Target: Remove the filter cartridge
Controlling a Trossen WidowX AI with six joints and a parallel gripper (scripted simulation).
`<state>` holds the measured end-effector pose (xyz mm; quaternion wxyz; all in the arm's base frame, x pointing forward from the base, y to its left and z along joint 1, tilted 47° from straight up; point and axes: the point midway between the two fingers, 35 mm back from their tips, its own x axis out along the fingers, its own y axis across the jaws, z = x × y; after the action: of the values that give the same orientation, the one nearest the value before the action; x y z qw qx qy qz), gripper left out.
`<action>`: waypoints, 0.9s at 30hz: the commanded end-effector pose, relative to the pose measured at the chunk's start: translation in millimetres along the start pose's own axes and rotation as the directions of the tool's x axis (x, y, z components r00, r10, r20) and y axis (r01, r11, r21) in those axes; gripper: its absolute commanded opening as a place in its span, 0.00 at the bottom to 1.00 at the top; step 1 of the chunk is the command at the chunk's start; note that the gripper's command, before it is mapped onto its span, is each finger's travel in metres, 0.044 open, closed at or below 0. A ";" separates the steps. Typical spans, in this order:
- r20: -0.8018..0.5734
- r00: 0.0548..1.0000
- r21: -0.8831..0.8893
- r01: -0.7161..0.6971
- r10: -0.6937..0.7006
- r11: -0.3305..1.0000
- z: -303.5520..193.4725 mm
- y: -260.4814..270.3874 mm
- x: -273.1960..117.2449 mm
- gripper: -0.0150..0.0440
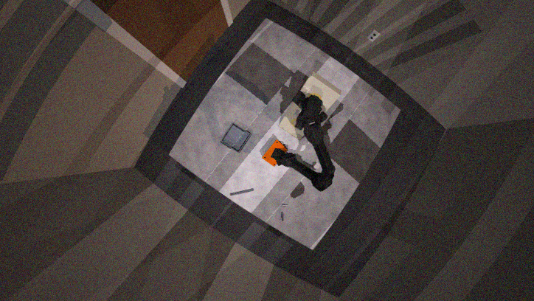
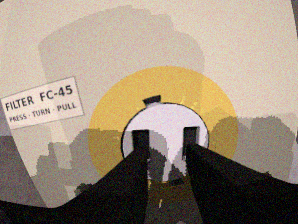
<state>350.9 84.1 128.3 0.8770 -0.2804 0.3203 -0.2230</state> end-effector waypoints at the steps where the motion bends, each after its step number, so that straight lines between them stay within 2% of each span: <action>1: -0.002 1.000 -0.005 -0.005 0.005 1.000 -1.1 1.0 0.4 0.42; 27: -0.002 1.000 -0.005 -0.004 0.004 1.000 0.7 0.6 3.4 0.42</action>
<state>354.2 82.8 128.6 0.8770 -0.2800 0.3201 -0.2235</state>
